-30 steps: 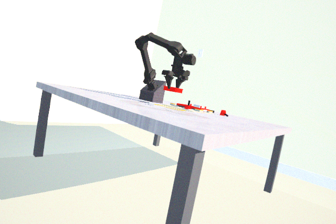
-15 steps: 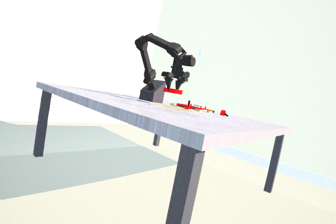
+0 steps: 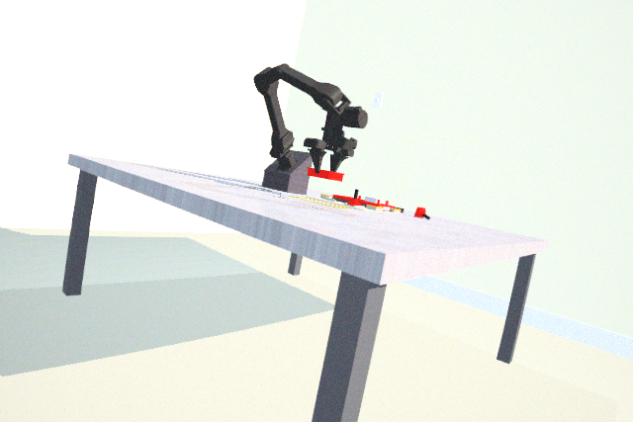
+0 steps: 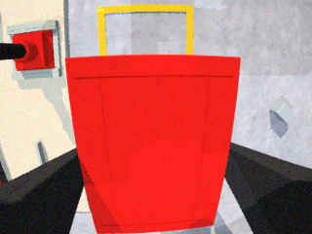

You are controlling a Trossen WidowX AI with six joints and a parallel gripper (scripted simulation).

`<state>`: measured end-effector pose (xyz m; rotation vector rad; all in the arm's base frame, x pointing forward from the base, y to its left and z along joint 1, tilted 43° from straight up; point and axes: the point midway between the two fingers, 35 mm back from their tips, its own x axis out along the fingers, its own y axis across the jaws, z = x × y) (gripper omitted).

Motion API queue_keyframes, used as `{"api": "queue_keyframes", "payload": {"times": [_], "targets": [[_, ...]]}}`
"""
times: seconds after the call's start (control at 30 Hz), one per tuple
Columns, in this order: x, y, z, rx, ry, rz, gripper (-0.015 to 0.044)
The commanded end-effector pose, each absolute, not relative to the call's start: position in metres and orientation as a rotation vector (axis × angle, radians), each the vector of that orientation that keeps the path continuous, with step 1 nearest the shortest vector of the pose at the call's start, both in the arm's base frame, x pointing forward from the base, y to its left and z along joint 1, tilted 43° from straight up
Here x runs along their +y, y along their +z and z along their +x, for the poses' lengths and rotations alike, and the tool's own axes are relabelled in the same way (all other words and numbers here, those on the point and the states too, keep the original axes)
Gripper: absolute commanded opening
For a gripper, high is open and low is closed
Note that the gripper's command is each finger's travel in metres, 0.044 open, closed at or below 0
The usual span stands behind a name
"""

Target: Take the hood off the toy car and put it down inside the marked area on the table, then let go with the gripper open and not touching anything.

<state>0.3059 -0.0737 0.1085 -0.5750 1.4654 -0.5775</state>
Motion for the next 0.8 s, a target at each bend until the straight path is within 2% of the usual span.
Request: {"api": "queue_keyframes", "payload": {"times": [0.0,0.77], "targets": [[-0.076,0.106,0.306,1.466,-0.578,-0.582,0.0000],[-0.086,0.095,0.307,1.466,-0.578,-0.582,0.0000]]}}
